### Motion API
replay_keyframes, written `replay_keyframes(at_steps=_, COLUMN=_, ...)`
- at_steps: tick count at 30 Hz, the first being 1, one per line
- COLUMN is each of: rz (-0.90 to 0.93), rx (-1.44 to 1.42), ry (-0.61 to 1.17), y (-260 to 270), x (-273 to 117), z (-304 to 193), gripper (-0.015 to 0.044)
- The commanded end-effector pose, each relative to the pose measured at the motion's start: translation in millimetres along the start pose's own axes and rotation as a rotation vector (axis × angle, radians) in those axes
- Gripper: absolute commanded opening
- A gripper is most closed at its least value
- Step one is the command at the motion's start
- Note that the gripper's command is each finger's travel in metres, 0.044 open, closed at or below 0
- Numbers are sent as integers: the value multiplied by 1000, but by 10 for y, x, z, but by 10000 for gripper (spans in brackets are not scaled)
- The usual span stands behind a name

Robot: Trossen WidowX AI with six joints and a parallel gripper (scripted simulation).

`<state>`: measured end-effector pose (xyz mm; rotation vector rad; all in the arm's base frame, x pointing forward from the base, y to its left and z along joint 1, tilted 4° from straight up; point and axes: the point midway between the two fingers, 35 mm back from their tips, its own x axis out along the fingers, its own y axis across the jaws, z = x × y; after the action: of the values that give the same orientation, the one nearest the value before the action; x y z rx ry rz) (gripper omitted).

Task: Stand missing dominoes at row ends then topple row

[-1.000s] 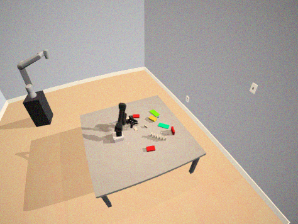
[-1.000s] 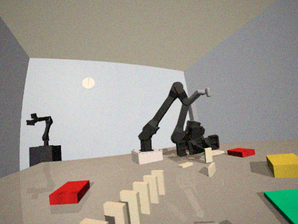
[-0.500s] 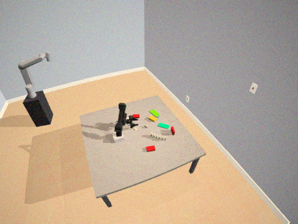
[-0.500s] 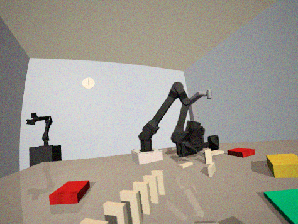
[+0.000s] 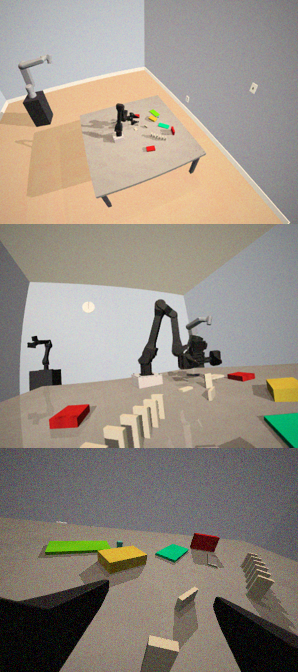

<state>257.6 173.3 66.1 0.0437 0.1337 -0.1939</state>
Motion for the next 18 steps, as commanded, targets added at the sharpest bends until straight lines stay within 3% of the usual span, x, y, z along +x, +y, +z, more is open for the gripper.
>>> replay_keyframes(at_steps=1, rz=54, rx=-50, ry=113, y=275, x=259, z=15, gripper=440)
replay_keyframes(at_steps=8, rz=125, rx=-140, ry=492, y=470, x=623, z=-51, gripper=440)
replay_keyframes(at_steps=18, rz=131, rx=-46, ry=922, y=326, x=602, z=187, gripper=440)
